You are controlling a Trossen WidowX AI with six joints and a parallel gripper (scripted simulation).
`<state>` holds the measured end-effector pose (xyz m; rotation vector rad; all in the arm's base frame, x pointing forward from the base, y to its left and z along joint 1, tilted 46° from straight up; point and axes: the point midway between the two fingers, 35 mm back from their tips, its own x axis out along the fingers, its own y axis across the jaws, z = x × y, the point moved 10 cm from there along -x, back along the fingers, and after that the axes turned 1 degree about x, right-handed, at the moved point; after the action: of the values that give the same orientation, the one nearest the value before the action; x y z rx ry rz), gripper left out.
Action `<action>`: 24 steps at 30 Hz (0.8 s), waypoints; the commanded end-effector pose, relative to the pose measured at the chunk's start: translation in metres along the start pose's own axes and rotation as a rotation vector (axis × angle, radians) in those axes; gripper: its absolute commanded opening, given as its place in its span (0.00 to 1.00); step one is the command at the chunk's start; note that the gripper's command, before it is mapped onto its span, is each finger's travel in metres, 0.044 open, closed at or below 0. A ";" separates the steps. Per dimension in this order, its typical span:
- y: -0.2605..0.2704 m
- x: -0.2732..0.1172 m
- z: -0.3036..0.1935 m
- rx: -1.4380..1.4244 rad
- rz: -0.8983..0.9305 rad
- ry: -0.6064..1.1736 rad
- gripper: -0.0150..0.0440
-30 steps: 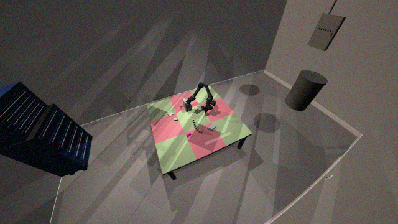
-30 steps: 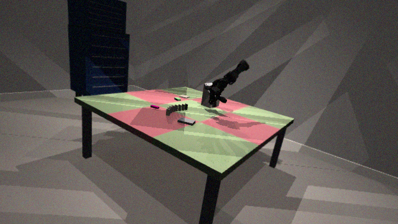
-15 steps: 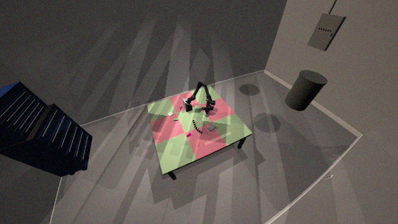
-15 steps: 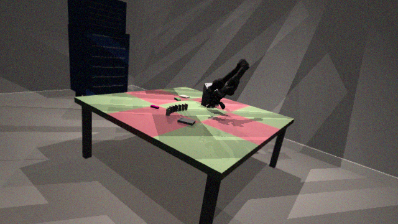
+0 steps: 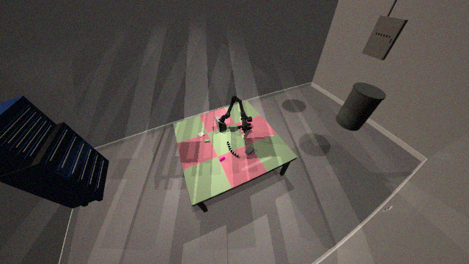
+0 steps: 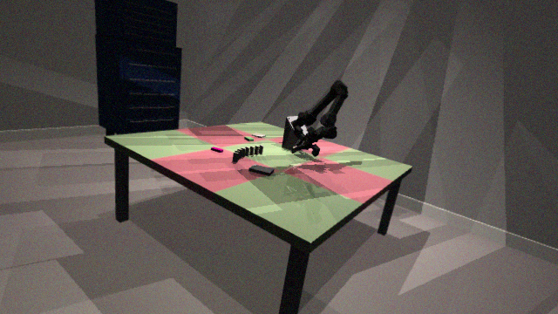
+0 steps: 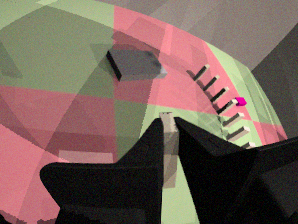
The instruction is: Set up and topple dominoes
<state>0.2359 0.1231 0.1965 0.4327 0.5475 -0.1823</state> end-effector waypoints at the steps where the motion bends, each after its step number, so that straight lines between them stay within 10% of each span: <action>1: 0.001 -0.008 -0.008 0.057 0.010 -0.102 0.29; 24: -0.011 -0.057 -0.047 0.469 0.104 -0.510 0.29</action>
<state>0.1665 0.1383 0.1876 0.8082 0.0001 -0.3015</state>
